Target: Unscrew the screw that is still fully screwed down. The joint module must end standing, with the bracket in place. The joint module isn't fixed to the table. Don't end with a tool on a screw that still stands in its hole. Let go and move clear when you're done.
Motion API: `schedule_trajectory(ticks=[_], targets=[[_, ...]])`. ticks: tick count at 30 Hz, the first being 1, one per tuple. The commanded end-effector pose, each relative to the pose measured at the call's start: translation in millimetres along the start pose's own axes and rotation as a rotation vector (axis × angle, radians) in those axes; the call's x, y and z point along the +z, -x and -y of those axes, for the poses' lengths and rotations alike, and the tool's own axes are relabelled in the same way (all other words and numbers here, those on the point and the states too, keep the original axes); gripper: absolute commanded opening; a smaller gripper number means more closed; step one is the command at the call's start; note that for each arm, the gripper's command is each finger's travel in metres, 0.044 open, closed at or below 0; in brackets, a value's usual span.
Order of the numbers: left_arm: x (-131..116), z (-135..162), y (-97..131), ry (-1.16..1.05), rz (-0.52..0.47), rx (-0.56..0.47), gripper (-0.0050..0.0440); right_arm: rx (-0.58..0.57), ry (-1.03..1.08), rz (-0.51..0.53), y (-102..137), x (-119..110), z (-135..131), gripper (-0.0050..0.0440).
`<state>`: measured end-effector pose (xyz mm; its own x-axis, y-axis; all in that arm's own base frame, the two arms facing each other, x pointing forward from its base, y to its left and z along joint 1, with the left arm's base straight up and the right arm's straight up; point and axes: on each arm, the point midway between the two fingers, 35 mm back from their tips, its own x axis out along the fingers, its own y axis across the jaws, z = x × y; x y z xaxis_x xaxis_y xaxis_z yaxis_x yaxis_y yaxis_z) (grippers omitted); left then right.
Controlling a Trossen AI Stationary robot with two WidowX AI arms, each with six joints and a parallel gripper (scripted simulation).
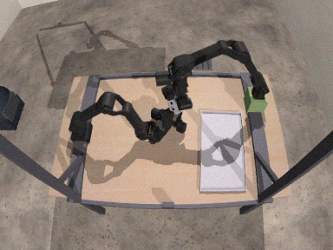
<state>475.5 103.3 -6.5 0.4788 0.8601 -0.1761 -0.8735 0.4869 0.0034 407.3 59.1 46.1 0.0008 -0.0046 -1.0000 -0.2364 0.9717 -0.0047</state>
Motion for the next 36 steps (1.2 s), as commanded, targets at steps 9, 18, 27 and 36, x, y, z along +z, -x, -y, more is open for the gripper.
schedule_trajectory(ticks=[9, 18, 27, 36], targets=[[11, 3, -2, 0.025, 0.013, -0.001, 0.0245, -0.004, 0.002, 0.047, 18, 6, 0, 0.013], [11, 3, -2, 0.025, 0.013, -0.001, 0.0245, -0.008, 0.002, 0.07, 26, 9, 1, 0.013], [11, 3, -2, 0.025, 0.013, -0.001, 0.0245, -0.005, 0.002, 0.048, 18, 6, 0, 0.013], [11, 3, -2, 0.025, 0.013, -0.001, 0.0245, -0.006, 0.002, 0.069, 30, 9, 0, 0.013]])
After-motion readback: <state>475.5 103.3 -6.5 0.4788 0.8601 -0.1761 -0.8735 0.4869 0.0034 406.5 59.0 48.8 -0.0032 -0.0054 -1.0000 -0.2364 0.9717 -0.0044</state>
